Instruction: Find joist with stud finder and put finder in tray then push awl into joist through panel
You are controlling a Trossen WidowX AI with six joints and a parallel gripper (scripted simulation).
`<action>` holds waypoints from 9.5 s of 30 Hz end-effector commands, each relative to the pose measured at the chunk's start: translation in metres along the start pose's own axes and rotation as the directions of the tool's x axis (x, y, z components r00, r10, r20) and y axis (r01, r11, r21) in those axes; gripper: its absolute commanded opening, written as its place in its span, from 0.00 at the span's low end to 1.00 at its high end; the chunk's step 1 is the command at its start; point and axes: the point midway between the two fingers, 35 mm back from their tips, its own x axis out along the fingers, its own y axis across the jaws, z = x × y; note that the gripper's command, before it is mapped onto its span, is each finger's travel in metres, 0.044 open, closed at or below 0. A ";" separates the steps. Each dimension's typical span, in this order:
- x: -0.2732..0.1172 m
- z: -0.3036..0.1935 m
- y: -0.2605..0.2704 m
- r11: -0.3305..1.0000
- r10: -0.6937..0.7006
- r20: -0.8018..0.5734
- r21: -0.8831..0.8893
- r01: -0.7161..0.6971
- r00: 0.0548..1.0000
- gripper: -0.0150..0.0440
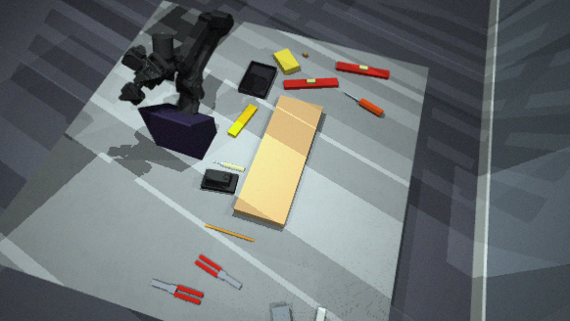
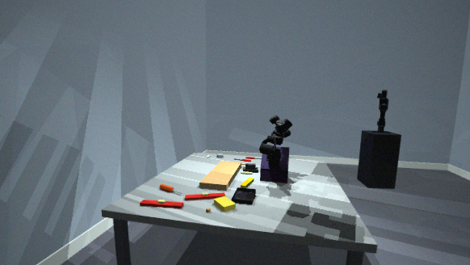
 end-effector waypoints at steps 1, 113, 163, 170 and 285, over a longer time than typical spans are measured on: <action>0.001 -0.002 0.000 1.000 -0.004 -0.012 -0.011 0.003 1.000 0.98; -0.119 -0.373 -0.122 0.234 -0.513 -0.726 0.394 -0.889 -0.457 0.56; -0.041 -0.406 0.025 0.283 -0.525 -0.739 0.316 -0.906 -0.422 0.25; -0.042 -0.432 0.045 0.299 -0.522 -0.742 0.303 -0.905 -0.421 0.25; -0.147 -0.474 0.028 0.319 -0.517 -0.740 0.300 -0.899 -0.430 0.25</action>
